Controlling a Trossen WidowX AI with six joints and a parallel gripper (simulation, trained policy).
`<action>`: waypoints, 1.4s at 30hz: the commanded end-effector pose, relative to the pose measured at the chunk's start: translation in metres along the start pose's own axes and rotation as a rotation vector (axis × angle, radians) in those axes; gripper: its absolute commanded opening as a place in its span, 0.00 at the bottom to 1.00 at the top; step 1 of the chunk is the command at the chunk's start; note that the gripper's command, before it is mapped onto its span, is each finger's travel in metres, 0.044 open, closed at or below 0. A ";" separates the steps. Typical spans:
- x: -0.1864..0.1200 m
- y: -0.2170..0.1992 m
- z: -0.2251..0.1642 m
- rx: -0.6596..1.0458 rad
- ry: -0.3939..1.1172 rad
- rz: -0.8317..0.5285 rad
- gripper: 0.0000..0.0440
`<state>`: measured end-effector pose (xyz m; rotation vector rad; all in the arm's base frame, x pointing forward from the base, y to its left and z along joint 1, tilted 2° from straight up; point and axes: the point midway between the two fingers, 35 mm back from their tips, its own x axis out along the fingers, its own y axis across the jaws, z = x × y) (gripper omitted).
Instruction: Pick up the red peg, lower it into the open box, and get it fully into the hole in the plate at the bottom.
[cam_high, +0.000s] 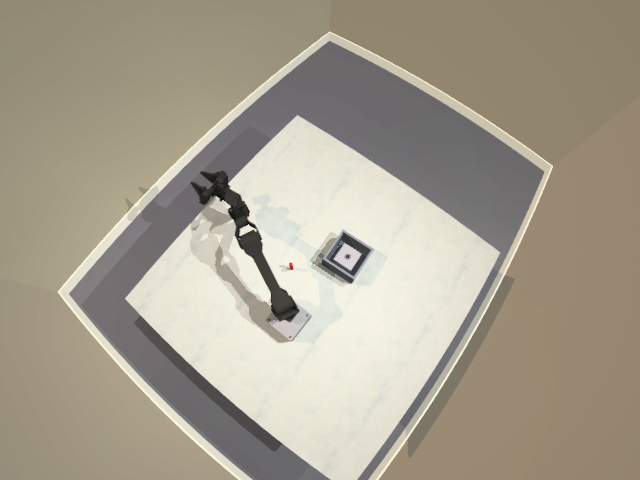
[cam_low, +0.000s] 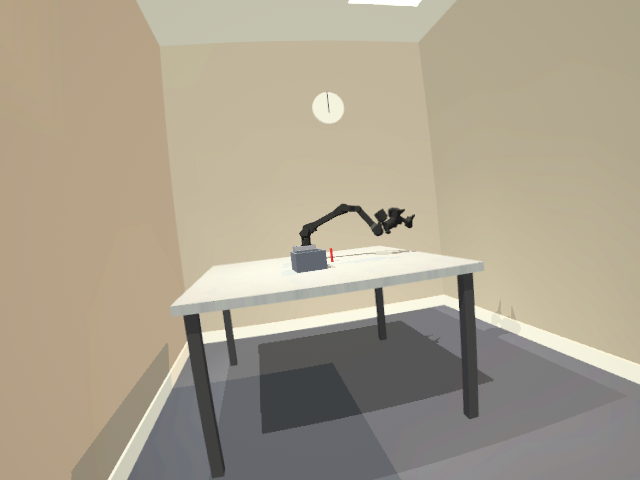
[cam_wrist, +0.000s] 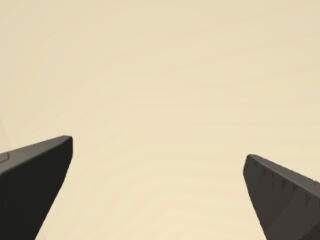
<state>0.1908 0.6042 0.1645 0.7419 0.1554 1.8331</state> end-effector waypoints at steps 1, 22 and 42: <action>0.001 -0.002 0.002 0.002 0.008 -0.017 0.94; 0.007 0.020 0.183 -0.082 0.041 -0.374 1.00; -0.052 0.084 0.285 -0.381 0.041 -0.641 1.00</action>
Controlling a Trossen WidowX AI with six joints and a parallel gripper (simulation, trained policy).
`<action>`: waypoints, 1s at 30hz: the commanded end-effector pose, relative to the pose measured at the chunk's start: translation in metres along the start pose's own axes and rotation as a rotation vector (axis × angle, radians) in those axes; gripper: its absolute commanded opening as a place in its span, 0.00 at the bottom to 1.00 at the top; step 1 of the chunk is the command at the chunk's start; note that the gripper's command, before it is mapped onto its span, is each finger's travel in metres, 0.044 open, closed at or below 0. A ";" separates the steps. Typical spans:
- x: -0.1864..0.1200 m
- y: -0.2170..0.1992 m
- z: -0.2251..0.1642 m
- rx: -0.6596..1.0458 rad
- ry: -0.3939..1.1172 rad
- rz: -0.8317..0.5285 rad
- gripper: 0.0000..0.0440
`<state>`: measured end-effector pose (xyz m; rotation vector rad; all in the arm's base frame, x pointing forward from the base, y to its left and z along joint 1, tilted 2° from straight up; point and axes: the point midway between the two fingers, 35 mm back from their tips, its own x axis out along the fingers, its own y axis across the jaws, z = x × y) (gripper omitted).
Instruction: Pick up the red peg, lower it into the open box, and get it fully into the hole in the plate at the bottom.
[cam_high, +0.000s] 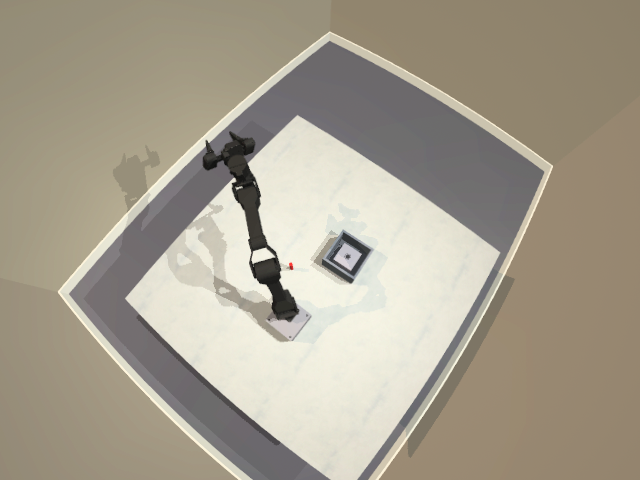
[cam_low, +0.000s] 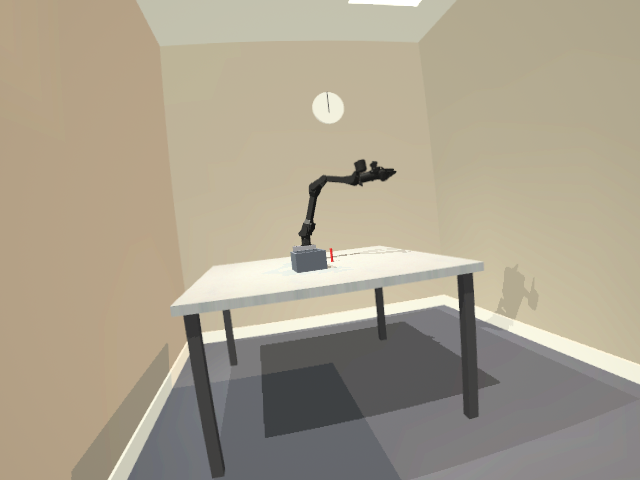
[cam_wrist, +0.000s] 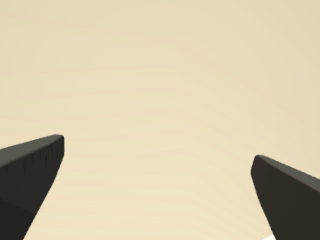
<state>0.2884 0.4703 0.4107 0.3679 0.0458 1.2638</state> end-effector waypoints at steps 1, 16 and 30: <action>-0.017 -0.012 0.003 -0.034 0.025 -0.072 1.00; -0.086 -0.077 -0.059 0.111 0.267 -0.400 1.00; -0.163 -0.106 -0.144 0.383 0.529 -0.705 1.00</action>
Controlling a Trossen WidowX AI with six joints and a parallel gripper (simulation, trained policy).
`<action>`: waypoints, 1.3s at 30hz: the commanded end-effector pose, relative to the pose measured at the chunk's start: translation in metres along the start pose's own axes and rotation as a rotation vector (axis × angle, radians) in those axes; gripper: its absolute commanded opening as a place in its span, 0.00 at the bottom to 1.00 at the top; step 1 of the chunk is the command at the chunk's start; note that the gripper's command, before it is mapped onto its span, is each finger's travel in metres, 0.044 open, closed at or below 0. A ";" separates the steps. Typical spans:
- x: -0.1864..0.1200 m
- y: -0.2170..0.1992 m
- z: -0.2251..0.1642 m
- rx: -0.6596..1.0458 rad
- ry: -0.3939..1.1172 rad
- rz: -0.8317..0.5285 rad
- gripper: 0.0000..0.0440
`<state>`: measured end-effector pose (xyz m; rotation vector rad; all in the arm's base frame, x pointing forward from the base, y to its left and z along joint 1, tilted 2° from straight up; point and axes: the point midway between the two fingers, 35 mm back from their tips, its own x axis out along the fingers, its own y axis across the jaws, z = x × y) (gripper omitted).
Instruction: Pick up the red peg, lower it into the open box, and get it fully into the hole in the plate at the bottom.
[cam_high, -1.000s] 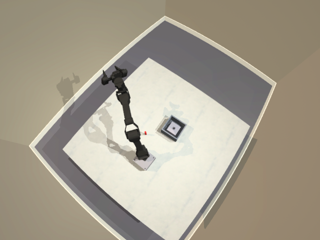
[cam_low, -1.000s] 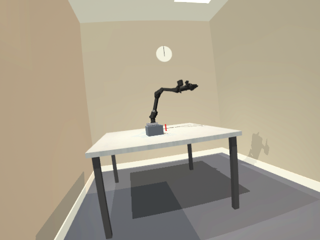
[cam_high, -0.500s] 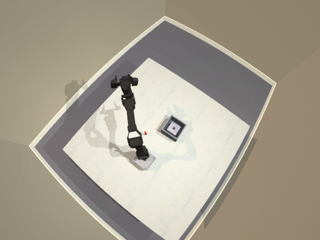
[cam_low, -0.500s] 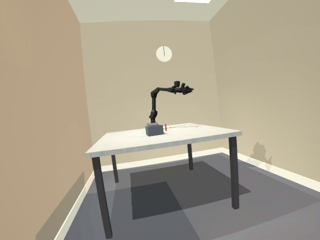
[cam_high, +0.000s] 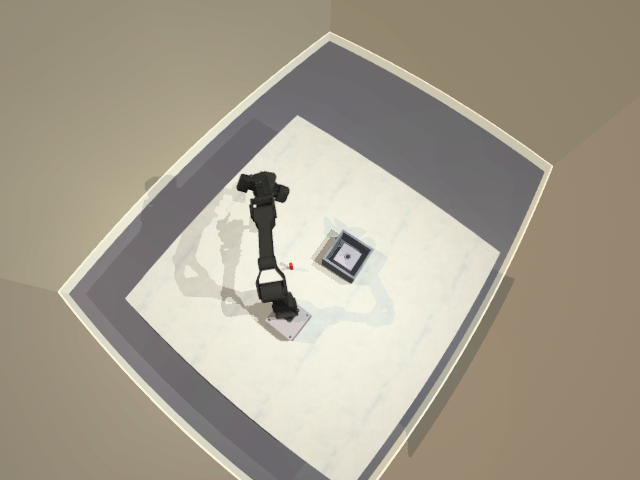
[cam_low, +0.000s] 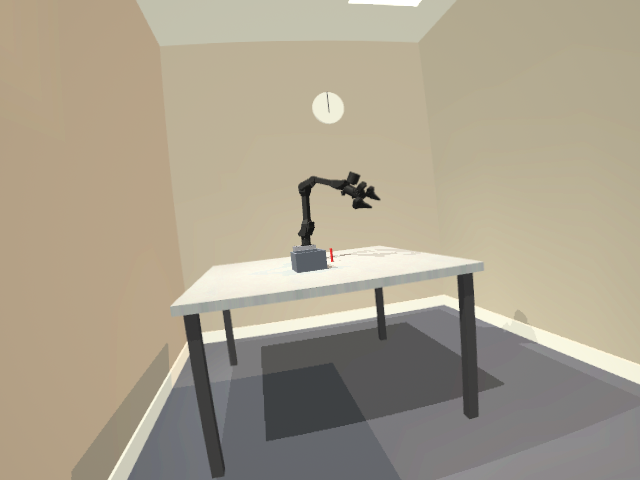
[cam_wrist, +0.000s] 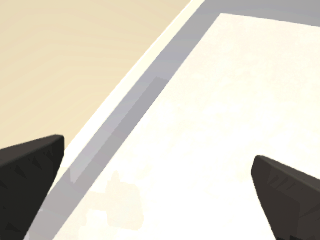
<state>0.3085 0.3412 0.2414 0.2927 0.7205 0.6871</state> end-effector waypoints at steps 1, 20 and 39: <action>-0.002 -0.026 -0.028 0.075 0.085 -0.093 1.00; -0.048 -0.119 -0.134 0.452 0.381 -0.544 1.00; -0.108 -0.183 -0.215 0.812 0.508 -1.019 0.99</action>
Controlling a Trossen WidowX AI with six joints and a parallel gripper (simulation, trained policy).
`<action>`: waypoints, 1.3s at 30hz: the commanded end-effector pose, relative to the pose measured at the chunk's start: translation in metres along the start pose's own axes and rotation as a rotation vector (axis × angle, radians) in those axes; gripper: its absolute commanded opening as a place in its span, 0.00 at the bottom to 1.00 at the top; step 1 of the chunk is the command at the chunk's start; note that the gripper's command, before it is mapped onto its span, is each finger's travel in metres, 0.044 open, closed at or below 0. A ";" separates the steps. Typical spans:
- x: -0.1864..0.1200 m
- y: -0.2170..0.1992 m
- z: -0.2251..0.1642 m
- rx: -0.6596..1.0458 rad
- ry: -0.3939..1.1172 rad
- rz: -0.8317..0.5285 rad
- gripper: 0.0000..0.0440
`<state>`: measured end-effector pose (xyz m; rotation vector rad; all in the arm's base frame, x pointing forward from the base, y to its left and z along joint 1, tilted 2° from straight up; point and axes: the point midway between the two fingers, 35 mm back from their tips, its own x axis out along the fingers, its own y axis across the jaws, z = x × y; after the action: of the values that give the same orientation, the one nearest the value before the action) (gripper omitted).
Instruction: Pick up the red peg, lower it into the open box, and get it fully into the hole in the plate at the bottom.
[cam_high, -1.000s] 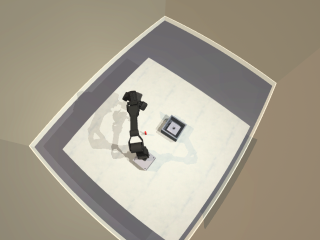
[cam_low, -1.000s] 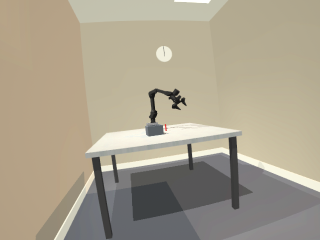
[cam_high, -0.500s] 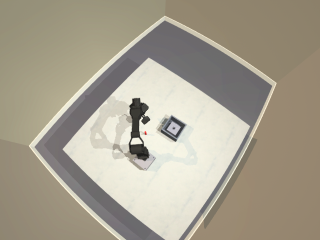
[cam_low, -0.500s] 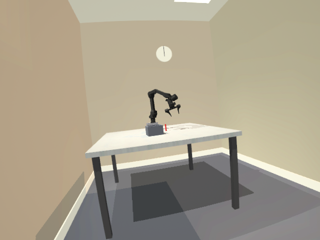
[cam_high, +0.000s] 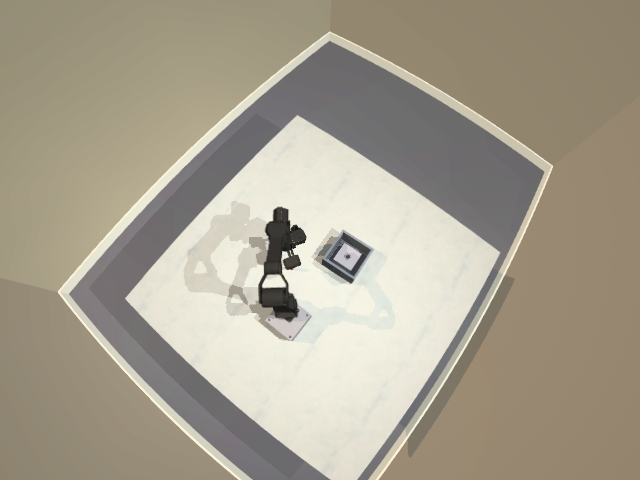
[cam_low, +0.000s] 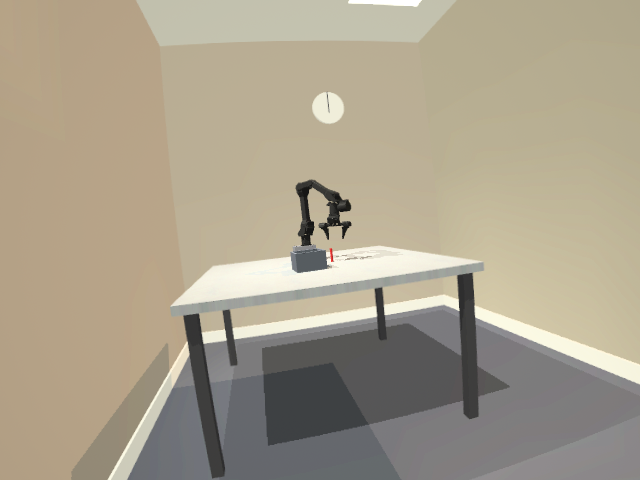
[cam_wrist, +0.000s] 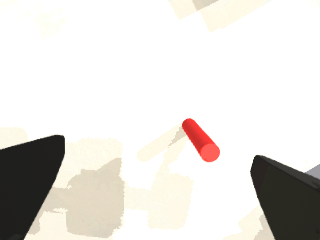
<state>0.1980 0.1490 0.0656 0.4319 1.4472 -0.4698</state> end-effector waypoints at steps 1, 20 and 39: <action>0.013 -0.019 -0.003 0.074 0.015 -0.081 0.99; 0.084 -0.035 -0.011 0.268 0.001 -0.111 0.97; 0.113 -0.039 -0.023 0.361 0.069 -0.107 0.20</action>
<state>0.1648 0.1231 -0.0478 0.6542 1.4394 -0.8102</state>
